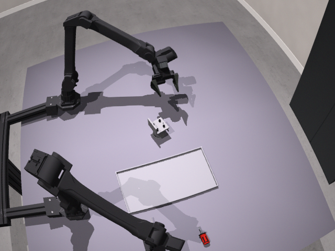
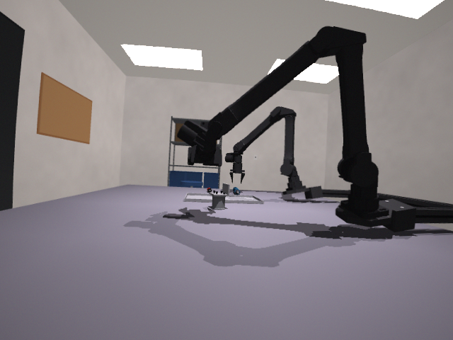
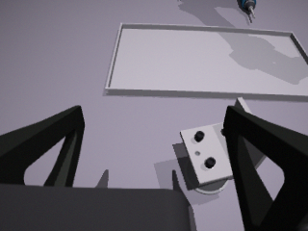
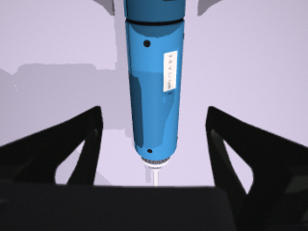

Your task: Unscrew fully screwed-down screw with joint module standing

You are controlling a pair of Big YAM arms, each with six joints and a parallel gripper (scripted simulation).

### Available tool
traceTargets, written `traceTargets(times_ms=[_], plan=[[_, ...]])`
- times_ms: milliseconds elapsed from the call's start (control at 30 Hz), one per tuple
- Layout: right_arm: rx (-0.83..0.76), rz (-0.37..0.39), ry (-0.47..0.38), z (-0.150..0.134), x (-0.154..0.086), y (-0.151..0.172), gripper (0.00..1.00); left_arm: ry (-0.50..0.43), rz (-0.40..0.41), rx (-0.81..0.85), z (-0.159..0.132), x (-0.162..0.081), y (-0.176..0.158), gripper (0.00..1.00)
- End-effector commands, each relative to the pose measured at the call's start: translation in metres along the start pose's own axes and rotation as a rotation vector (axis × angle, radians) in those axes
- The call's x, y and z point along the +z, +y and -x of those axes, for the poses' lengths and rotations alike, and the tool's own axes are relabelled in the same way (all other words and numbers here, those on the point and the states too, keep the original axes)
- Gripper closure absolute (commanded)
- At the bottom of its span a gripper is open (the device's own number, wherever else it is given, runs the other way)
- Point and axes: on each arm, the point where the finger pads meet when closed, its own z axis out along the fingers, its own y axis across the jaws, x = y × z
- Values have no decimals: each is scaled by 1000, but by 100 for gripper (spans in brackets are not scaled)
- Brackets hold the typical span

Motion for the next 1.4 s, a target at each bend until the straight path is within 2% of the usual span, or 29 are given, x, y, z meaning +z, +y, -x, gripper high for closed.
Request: traceTargets(times_ms=[0,200,267,300,367,433,467,700,933,1033,1367], plan=[[-3,7,0,1,2,9,35,-19,-16,63,17,3,-27,14],[-3,7,0,1,2,9,35,-23,-54,82,12,8,-74,14],[-3,7,0,1,2,9,35,-23,-54,72,12,8,-74,14],[-3,7,0,1,2,9,35,-32,-9,102,24,-3,-48,14],[-3,7,0,1,2,9,35,-32,-9,102,24,-3,-48,14],[-3,7,0,1,2,9,35,-11,-41,52,-9,7,-62,14],[-3,7,0,1,2,9,35,-8,-48,40,-16,8,-68,14],[-3,7,0,1,2,9,35,-8,-48,40,-33,12,-68,14],[-3,7,0,1,2,9,35,-14,-54,53,-29,18,-65,14],[-3,7,0,1,2,9,35,-8,-48,40,-45,16,-68,14],[-3,7,0,1,2,9,35,-11,-45,52,-62,23,-63,14]])
